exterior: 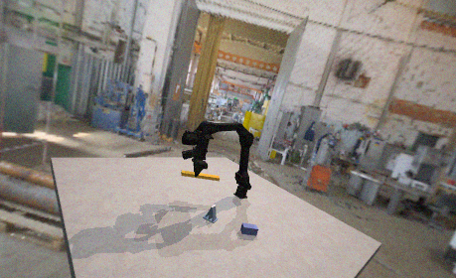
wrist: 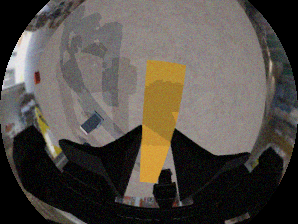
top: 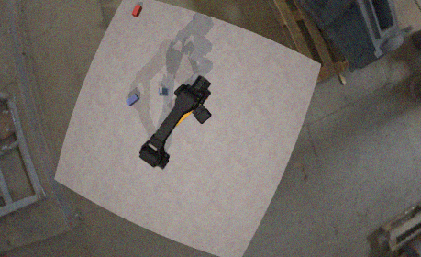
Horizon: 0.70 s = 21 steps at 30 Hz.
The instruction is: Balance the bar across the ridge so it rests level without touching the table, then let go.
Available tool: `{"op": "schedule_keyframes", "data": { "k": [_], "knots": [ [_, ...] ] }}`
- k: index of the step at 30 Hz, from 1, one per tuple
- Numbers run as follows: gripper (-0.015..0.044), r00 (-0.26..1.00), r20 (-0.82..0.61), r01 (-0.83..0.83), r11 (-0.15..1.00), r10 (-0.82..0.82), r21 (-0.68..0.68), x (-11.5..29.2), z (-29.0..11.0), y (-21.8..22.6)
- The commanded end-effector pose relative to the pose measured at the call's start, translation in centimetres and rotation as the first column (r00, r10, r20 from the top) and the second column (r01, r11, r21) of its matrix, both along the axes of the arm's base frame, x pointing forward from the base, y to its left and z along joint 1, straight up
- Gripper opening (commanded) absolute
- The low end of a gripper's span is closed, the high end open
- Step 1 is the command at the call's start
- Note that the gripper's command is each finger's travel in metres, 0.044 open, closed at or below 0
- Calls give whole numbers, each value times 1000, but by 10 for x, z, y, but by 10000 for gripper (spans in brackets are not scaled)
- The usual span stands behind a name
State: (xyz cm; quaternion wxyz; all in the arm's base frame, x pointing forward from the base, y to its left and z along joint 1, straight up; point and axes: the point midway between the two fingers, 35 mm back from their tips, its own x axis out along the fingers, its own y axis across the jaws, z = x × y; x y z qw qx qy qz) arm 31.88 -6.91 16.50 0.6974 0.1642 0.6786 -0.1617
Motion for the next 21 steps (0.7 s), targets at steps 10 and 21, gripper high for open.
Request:
{"op": "schedule_keyframes", "data": {
  "k": [10, 21],
  "knots": [
    [0, 985, 1, 174, 985, -174, 5, 19, 2, 41],
    [0, 946, 0, 324, 946, -324, 13, 31, 2, 79]
  ]
}}
